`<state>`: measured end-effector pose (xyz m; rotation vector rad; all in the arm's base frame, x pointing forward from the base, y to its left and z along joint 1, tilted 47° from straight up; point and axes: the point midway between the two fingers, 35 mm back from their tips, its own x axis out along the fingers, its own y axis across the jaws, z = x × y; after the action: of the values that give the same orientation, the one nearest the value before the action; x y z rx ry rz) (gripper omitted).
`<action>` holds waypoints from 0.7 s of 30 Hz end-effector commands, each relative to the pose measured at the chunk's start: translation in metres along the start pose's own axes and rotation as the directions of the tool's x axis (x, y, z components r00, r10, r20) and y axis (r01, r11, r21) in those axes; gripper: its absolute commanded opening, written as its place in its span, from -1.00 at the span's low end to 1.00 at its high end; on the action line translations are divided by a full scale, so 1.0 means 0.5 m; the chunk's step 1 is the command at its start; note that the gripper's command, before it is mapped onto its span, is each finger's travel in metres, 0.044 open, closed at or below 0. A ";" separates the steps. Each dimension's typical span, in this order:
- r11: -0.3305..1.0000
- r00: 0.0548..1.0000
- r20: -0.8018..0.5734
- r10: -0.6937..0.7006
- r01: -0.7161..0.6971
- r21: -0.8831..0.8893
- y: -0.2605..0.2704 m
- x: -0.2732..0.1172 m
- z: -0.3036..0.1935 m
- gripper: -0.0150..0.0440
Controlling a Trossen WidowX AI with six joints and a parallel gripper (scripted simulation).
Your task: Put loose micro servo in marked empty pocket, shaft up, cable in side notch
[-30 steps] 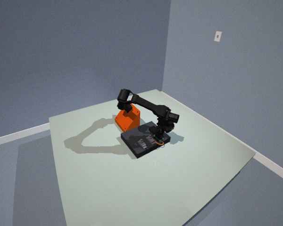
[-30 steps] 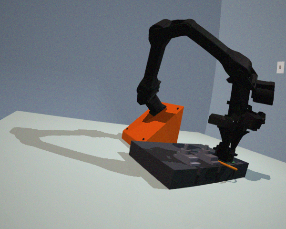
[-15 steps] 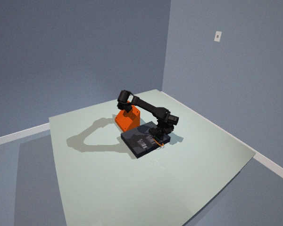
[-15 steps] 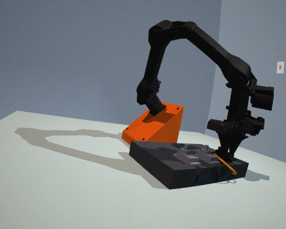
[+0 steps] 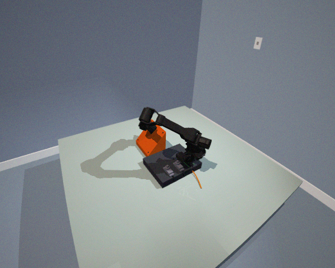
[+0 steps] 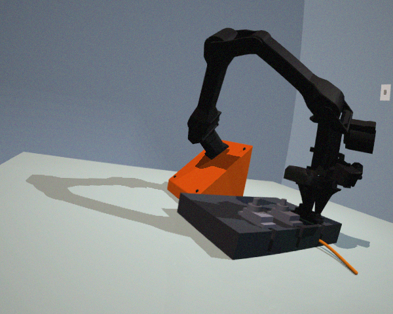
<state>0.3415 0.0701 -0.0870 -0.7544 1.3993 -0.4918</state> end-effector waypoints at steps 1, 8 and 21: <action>1.000 1.000 0.001 0.000 0.000 -0.001 0.001 -0.025 0.001 0.14; 1.000 1.000 0.008 0.000 0.000 -0.009 0.001 -0.064 -0.008 0.23; 1.000 1.000 -0.003 0.004 -0.004 -0.005 0.003 -0.196 -0.219 1.00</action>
<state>0.2320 0.1267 -0.0240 -0.7657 1.3936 -0.4603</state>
